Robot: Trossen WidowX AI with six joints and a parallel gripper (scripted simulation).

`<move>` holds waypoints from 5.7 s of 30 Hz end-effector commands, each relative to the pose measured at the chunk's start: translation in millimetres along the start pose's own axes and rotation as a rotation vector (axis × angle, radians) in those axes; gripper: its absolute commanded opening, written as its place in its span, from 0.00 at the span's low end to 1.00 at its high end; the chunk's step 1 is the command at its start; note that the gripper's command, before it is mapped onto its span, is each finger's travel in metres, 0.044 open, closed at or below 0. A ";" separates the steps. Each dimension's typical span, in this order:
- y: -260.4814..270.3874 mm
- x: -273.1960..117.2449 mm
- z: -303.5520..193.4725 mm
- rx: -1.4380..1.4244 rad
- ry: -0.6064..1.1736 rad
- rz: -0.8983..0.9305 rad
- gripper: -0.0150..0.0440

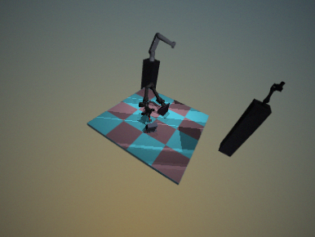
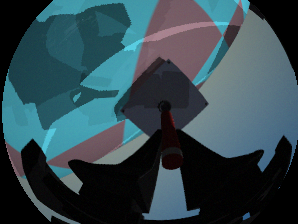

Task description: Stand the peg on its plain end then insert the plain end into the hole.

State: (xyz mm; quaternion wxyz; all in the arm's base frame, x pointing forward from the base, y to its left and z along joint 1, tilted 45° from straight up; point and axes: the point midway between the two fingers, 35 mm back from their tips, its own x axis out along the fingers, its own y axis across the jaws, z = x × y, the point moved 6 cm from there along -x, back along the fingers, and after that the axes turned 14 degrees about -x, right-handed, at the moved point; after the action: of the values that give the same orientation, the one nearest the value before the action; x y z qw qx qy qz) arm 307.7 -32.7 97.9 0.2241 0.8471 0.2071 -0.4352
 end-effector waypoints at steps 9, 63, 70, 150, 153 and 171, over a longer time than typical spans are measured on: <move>0.3 13.0 1.5 0.001 0.029 -0.008 0.25; 0.3 39.9 2.6 -0.007 0.042 -0.008 0.25; 0.0 42.9 3.4 -0.007 0.042 -0.008 0.25; 1.9 61.1 0.9 -0.009 0.044 -0.010 1.00; 2.4 57.4 0.8 -0.009 0.043 -0.010 1.00; 5.2 35.2 -0.1 -0.007 0.041 -0.009 1.00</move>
State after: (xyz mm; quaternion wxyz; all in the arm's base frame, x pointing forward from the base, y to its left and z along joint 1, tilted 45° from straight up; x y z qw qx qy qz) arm 331.9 -30.6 65.1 0.2200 0.8540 0.2160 -0.4191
